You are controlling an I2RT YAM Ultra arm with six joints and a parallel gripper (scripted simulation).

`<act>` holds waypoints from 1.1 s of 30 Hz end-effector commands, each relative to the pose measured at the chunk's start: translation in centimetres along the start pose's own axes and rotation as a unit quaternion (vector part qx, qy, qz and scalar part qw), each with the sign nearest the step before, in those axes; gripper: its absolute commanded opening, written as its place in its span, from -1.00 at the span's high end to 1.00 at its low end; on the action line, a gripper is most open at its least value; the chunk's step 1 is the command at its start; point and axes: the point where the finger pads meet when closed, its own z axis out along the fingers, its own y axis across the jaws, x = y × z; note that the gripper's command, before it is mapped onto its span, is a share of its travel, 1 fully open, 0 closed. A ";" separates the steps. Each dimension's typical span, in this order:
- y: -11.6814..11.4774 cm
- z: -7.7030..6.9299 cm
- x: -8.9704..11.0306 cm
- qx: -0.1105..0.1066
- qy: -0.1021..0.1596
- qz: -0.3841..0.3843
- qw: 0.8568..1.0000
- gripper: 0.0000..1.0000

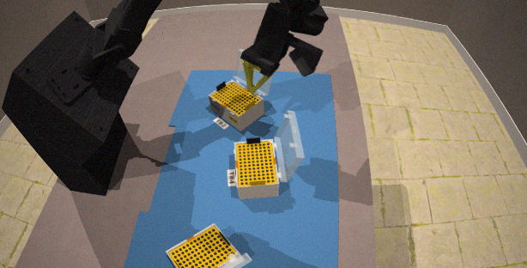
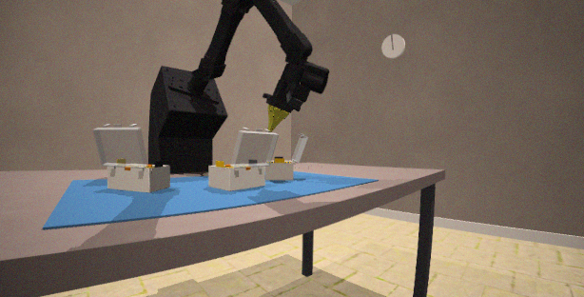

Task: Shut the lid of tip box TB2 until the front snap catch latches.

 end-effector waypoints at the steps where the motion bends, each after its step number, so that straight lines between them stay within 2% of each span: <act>1: 0.9 -0.5 -0.7 -0.009 -0.026 0.034 0.999 1.00; 2: 0.9 -0.5 -0.7 -0.009 -0.026 0.034 0.999 1.00; 3: 1.3 -0.6 -0.6 -0.018 -0.035 0.044 0.998 1.00; 5: 2.3 -0.8 -0.5 -0.018 -0.035 0.044 0.998 1.00; 7: 3.3 -1.0 -0.4 -0.038 -0.053 0.064 0.996 1.00; 11: 5.1 -1.5 -0.1 -0.038 -0.053 0.064 0.996 1.00; 13: 6.0 -1.8 0.2 -0.060 -0.067 0.085 0.992 1.00; 16: 7.4 -2.2 0.5 -0.061 -0.068 0.086 0.992 1.00; 17: 7.8 -2.4 0.7 -0.073 -0.074 0.097 0.990 1.00; 19: 7.8 -2.4 0.7 -0.073 -0.074 0.097 0.990 1.00; 20: 8.3 -2.6 0.8 -0.084 -0.080 0.108 0.987 1.00; 23: 9.6 -3.1 1.3 -0.086 -0.081 0.110 0.987 1.00; 25: 10.5 -3.5 1.6 -0.110 -0.090 0.131 0.981 1.00; 28: 11.7 -4.1 2.2 -0.113 -0.091 0.134 0.980 1.00; 30: 12.5 -4.5 2.6 -0.137 -0.098 0.155 0.973 1.00; 33: 13.8 -5.1 3.3 -0.142 -0.098 0.159 0.972 1.00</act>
